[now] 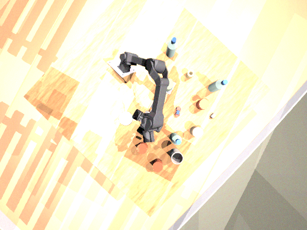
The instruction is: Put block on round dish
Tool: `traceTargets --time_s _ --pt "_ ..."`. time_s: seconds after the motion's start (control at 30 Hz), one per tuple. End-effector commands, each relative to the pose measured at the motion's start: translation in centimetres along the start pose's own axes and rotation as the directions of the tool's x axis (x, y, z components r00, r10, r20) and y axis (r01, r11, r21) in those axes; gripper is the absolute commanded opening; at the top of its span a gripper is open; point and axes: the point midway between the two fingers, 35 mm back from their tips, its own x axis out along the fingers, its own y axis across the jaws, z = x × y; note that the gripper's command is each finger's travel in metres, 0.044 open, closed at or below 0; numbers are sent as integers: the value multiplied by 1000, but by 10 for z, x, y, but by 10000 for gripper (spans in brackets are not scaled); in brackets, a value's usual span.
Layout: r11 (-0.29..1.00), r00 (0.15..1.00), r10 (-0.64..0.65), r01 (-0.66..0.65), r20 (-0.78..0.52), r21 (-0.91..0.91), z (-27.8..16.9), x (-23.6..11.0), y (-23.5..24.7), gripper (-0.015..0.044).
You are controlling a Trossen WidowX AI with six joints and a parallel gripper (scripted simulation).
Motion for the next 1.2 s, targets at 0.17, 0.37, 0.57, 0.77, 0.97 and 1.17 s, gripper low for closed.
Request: traceTargets --time_s 0.17,0.37,0.57,0.77,0.97,1.17 --pt "1000 1000 9 -9 13 -7 5 -15 2 0" --pt "1000 1000 9 -9 13 -7 5 -23 2 0" --pt "1000 1000 9 -9 14 -7 5 -31 3 0" --pt "1000 1000 9 -8 14 -7 5 -39 3 0" --pt "1000 1000 8 -8 14 -6 5 -47 2 0" --pt "1000 1000 8 -8 15 -6 5 -54 2 0"
